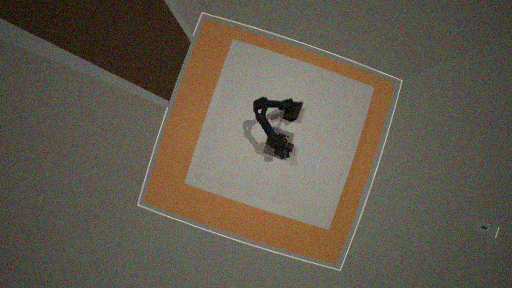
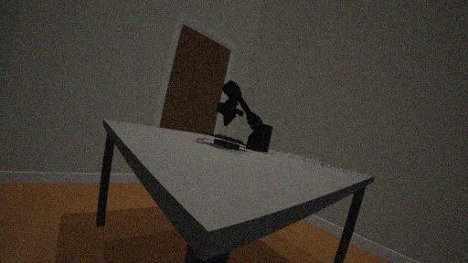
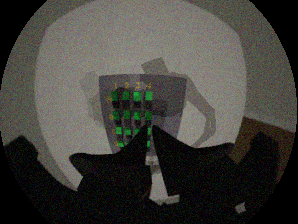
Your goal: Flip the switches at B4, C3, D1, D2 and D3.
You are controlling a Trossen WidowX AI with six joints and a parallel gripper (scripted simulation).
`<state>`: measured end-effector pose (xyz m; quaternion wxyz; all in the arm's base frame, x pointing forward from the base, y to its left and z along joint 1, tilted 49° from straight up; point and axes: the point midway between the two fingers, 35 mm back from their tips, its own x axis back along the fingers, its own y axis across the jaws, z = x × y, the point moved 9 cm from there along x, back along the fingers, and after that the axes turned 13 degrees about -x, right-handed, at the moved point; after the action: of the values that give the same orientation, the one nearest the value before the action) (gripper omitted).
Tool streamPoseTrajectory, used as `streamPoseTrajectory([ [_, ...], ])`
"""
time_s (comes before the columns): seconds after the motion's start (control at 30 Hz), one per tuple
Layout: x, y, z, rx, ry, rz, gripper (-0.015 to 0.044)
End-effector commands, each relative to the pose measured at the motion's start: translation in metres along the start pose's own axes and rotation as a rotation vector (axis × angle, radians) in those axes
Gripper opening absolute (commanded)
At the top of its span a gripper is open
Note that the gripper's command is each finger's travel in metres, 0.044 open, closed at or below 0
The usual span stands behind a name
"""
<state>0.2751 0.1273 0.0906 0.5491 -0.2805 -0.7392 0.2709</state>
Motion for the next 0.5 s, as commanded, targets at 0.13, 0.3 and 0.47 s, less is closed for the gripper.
streamPoseTrajectory([
  [0.13, -0.029, -0.002, 0.000, 0.007, 0.028, 0.018, 0.0000],
  [0.3, -0.039, -0.003, 0.000, 0.007, 0.028, 0.019, 0.0000],
  [0.47, -0.041, -0.003, 0.000, 0.007, 0.028, 0.019, 0.0000],
])
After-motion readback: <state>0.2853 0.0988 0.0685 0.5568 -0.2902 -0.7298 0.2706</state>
